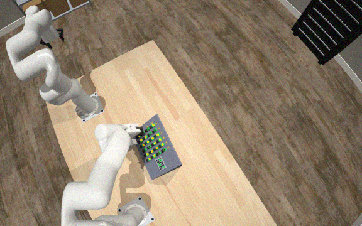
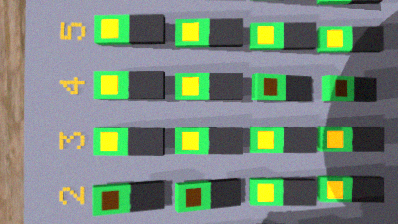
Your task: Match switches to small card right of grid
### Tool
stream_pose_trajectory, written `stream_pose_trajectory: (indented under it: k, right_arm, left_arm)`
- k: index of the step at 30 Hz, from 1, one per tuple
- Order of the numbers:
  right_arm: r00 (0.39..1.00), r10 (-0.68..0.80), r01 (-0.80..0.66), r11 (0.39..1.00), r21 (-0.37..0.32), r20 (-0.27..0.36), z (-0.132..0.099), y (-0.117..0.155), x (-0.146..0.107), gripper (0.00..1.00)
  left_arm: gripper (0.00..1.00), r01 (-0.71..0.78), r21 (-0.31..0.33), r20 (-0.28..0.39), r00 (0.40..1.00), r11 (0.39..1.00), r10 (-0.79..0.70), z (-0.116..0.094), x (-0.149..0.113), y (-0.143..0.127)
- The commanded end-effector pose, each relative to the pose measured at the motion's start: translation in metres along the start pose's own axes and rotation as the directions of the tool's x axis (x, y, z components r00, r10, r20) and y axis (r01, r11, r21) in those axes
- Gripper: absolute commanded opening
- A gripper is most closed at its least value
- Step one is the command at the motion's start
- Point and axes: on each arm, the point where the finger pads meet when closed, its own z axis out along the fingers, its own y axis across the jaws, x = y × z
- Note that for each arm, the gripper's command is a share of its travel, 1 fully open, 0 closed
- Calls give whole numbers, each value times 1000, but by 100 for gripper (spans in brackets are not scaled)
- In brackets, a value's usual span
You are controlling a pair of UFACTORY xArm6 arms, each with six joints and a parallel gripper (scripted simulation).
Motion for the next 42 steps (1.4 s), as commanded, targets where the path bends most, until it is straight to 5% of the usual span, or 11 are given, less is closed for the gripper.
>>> stream_pose_trajectory:
  k: [1, 42]
  right_arm:
    - [1000, 2, -2, 1000, 2, 5, 4, -2, -2, 0]
    - [1000, 2, -2, 1000, 2, 5, 10, -2, -2, 0]
  left_arm:
    - [100, 0, 0, -6, 1000, 1000, 0, -2, 1, 0]
    - [100, 0, 0, -6, 1000, 1000, 0, -2, 1, 0]
